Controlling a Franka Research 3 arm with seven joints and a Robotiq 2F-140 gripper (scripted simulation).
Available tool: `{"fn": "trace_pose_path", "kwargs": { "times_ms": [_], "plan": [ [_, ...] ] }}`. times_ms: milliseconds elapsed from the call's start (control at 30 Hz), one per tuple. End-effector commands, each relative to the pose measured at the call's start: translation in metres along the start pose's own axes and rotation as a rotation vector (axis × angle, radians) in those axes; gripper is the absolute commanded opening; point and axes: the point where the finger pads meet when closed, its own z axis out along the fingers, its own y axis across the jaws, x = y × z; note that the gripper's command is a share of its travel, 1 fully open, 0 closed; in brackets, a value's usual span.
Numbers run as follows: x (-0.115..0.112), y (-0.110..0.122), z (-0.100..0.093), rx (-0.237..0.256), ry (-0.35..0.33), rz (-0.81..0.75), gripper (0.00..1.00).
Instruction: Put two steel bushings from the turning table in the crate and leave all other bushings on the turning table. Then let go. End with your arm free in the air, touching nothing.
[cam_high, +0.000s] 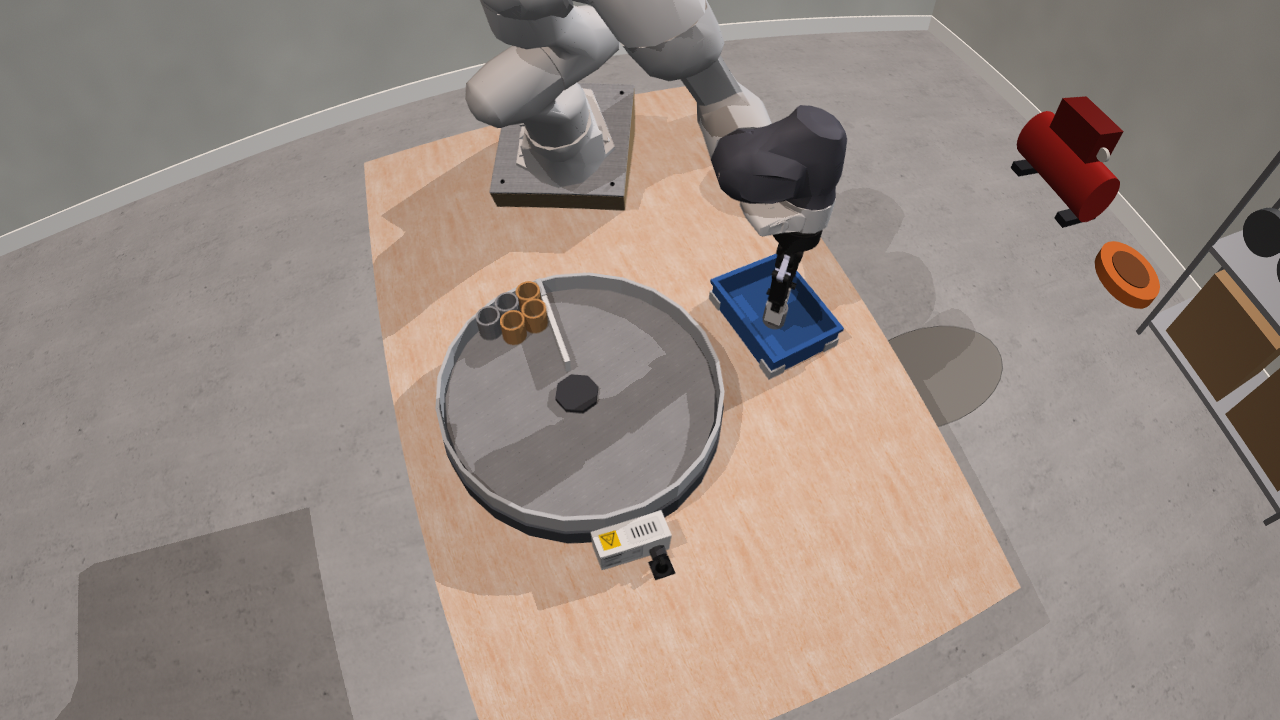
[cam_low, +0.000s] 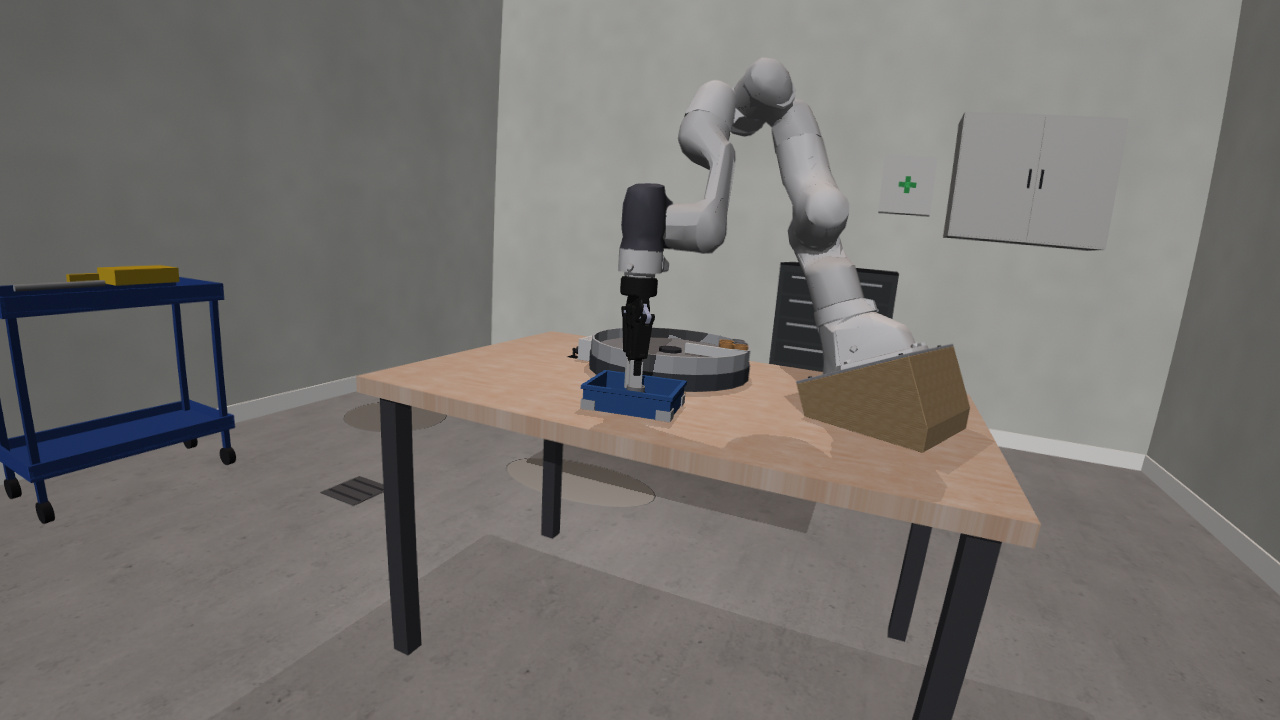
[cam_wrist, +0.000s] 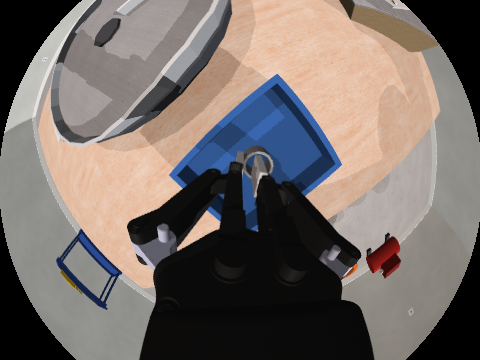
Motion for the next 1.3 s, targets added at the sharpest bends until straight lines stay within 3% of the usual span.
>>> {"fn": "trace_pose_path", "kwargs": {
  "times_ms": [0,600,1100,1267],
  "plan": [
    [-0.001,0.000,0.000,0.000,-0.003,0.007,0.10],
    [-0.001,0.000,-0.005,0.000,-0.002,0.007,0.10],
    [0.000,0.000,-0.068,0.000,-0.002,0.007,0.10],
    [0.000,0.000,-0.078,0.000,-0.002,0.007,0.10]
  ]
}}
